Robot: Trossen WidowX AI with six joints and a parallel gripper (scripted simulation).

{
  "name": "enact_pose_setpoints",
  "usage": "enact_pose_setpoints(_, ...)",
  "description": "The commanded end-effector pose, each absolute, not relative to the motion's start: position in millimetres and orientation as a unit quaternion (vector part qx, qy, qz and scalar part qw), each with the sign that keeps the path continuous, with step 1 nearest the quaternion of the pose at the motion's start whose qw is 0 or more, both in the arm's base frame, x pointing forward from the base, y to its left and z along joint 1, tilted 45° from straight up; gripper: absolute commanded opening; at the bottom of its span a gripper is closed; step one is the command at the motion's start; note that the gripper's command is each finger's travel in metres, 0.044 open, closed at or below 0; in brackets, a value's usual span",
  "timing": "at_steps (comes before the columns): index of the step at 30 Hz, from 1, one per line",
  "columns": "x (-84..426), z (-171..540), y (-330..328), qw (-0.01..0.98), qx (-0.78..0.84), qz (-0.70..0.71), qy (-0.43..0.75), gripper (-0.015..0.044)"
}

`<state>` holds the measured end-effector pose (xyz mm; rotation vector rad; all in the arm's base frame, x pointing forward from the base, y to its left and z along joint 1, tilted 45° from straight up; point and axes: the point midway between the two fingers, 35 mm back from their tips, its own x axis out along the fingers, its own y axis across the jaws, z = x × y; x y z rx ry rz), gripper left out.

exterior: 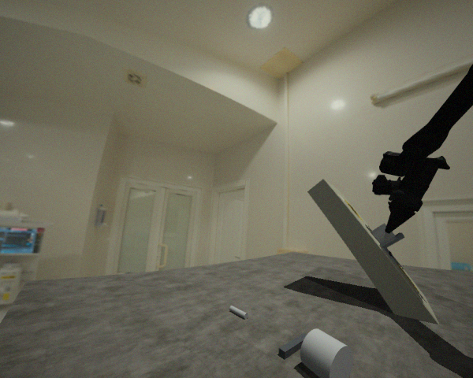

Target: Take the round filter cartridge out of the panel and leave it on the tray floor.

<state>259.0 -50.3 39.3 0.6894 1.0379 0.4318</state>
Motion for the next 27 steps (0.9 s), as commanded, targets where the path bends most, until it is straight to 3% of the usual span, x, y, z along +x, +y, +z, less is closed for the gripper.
enact_pose_setpoints(1, 262.0, 36.3, -45.4, 0.790, 0.323, 0.202, 0.480, 0.0305)
enact_pose_setpoints(4, 260.1, 37.5, -48.2, 0.790, 0.320, 0.201, 0.482, 0.0252)
enact_pose_setpoints(14, 260.1, 37.5, -48.2, 0.790, 0.320, 0.201, 0.482, 0.0186)
enact_pose_setpoints(21, 265.7, 42.5, -52.8, 0.790, 0.321, 0.201, 0.482, 0.0002)
enact_pose_setpoints(27, 275.5, 51.9, -61.1, 0.789, 0.322, 0.202, 0.482, 0.0000)
